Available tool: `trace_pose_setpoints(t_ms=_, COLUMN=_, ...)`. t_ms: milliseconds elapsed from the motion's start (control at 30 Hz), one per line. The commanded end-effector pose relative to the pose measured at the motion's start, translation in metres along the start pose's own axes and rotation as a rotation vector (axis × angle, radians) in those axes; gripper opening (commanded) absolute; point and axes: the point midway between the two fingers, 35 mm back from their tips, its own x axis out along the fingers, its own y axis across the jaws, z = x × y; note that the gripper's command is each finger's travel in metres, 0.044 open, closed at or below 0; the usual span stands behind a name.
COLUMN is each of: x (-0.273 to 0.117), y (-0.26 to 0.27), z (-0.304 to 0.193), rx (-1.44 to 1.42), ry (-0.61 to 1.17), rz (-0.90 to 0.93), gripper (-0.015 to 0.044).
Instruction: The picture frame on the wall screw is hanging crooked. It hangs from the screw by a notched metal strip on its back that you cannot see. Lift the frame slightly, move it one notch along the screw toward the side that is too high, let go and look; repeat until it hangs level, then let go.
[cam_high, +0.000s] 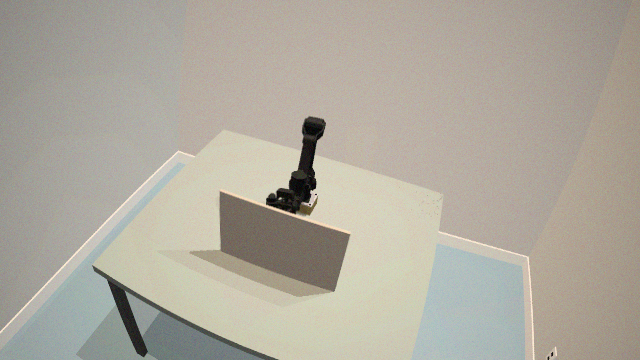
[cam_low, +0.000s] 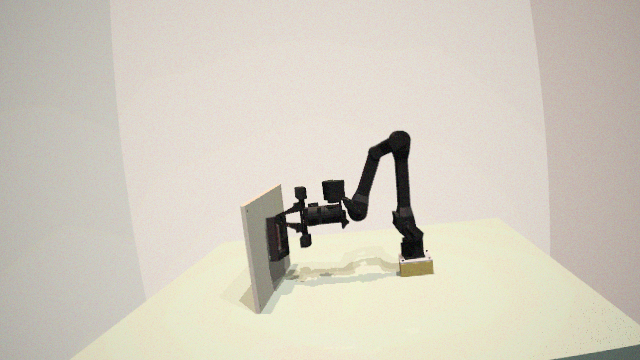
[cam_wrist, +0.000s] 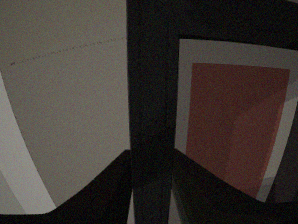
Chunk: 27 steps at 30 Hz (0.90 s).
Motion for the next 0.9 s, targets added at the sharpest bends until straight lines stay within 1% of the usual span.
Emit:
trace_pose_setpoints(t_ms=0, x=0.0002, y=0.0027, z=0.0002, rx=0.005, ry=-0.002, rz=0.011, gripper=0.0)
trace_pose_setpoints(t_ms=867, x=0.0003, y=-0.0027, z=0.0003, rx=0.005, ry=-0.002, rz=0.011, gripper=0.0)
